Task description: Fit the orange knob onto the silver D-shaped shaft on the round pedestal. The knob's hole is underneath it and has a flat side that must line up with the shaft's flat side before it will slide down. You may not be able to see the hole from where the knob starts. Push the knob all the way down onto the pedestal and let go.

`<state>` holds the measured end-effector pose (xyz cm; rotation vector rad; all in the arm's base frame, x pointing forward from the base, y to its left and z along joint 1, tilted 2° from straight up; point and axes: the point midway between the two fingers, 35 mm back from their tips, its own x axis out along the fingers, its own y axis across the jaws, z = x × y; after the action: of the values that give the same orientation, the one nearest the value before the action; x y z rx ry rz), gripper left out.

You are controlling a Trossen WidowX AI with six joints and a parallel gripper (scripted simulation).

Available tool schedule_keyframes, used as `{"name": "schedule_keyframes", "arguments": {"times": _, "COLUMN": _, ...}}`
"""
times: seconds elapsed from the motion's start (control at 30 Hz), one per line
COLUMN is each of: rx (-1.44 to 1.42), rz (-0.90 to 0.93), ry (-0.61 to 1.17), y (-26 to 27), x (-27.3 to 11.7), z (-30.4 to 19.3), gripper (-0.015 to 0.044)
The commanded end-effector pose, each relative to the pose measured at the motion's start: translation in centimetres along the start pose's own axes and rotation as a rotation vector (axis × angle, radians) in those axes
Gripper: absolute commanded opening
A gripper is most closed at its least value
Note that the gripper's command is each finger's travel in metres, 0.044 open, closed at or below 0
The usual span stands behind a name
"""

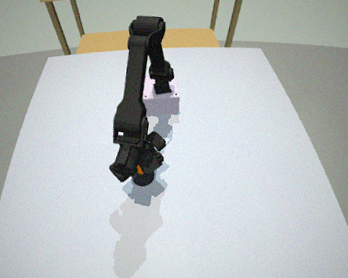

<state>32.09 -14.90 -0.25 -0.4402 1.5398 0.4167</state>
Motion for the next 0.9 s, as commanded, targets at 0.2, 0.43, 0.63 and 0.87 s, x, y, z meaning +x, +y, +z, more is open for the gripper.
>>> {"name": "schedule_keyframes", "arguments": {"times": 0.2, "rx": -0.002, "rz": -0.001, "ry": 0.003, "y": 0.09, "x": -0.28, "z": -0.13, "gripper": 0.0}}
{"name": "schedule_keyframes", "arguments": {"times": 0.43, "rx": -0.088, "rz": -0.001, "ry": 0.004, "y": 0.07, "x": -0.49, "z": -0.12, "gripper": 0.0}}
{"name": "schedule_keyframes", "arguments": {"times": 0.63, "rx": -0.212, "rz": -0.001, "ry": 0.003, "y": -0.23, "x": -0.27, "z": 0.07, "gripper": 0.0}}
{"name": "schedule_keyframes", "arguments": {"times": 0.87, "rx": -0.212, "rz": -0.001, "ry": 0.003, "y": -0.43, "x": -0.27, "z": 0.19, "gripper": 0.0}}
